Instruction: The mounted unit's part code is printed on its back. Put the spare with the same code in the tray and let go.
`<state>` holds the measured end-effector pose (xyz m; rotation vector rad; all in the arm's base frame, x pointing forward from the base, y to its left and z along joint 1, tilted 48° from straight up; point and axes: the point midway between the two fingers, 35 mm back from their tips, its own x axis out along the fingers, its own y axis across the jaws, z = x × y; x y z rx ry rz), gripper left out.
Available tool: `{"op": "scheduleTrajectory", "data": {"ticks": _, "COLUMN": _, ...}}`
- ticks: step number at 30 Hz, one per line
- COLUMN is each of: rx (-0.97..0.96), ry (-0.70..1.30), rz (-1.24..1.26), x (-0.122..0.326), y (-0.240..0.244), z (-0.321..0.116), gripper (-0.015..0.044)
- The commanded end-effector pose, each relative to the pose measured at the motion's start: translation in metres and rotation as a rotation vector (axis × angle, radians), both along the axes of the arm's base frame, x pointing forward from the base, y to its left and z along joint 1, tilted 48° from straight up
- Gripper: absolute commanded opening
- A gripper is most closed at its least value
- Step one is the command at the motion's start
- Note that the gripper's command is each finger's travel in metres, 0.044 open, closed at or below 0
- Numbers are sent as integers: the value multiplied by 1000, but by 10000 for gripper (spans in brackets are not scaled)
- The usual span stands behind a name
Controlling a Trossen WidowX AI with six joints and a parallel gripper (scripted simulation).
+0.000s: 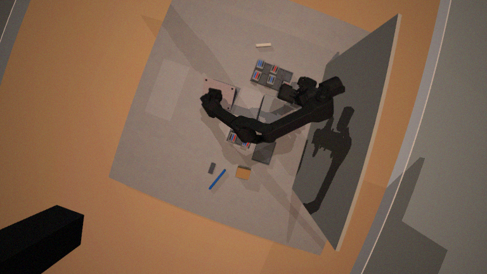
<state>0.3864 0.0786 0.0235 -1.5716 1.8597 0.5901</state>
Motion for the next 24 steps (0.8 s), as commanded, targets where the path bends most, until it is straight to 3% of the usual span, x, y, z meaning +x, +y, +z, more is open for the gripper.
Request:
{"op": "scheduleTrajectory", "data": {"ticks": 1, "rx": -2, "ry": -5, "rz": 9, "x": 2, "y": -19, "z": 23, "gripper": 0}}
{"op": "scheduleTrajectory", "data": {"ticks": 24, "rx": -31, "ry": -9, "rz": 19, "x": -29, "y": -131, "z": 137, "gripper": 0}}
